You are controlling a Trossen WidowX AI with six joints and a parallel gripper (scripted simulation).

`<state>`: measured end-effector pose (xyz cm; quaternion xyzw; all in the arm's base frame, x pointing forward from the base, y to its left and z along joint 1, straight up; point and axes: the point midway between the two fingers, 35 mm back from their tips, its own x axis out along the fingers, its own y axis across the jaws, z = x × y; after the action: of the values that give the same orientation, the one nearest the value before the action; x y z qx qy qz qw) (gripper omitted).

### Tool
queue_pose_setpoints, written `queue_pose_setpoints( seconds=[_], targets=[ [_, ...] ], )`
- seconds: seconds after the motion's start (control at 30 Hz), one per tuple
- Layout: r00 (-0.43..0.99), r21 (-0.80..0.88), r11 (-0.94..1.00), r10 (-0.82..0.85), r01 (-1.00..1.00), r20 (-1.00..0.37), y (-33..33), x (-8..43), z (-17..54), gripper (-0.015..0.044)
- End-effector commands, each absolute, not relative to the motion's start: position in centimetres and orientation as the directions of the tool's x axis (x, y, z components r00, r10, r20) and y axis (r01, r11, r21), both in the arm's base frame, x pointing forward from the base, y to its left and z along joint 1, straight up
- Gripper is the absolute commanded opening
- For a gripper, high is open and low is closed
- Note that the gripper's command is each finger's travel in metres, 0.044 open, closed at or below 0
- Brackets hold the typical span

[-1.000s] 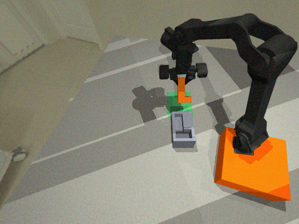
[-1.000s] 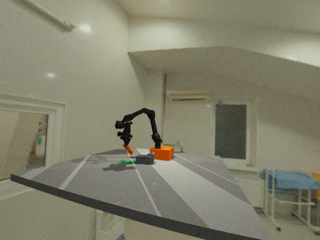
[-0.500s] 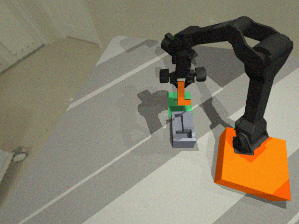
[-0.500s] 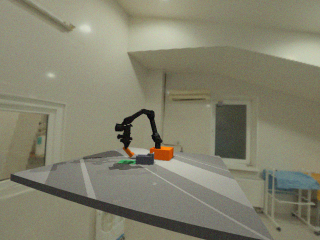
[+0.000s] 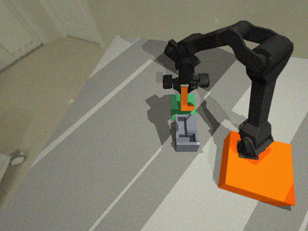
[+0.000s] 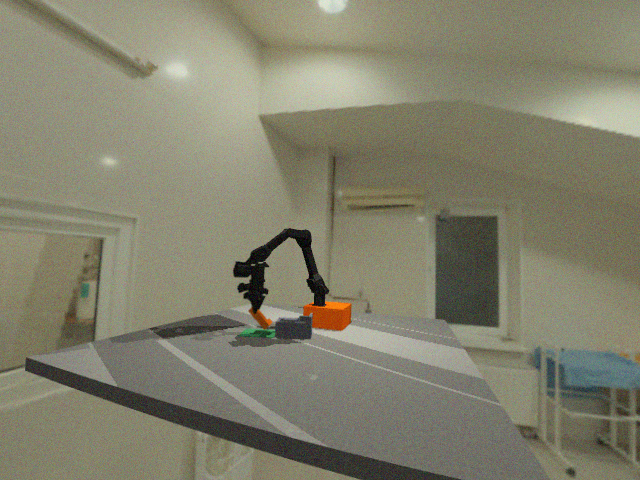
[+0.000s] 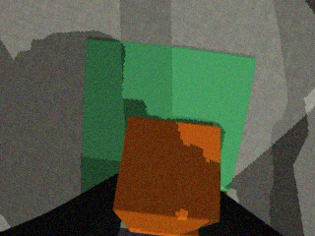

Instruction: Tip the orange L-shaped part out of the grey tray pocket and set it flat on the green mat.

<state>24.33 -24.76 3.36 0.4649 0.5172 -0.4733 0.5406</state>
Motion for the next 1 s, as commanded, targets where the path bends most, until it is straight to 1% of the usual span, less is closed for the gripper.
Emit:
queue_pose_setpoints(
  seconds=[0.0,0.6,0.97],
  targets=[
    [0.021,0.017,0.126,-0.03,0.992,-0.999,-24.75,24.39,2.69,0.0],
    [0.017,0.013,0.12,-0.031,0.993,-0.999,-24.76,24.32,1.76,0.0],
    [0.017,0.013,0.12,-0.031,0.993,-0.999,-24.82,24.39,2.62,0.0289]
  ],
)
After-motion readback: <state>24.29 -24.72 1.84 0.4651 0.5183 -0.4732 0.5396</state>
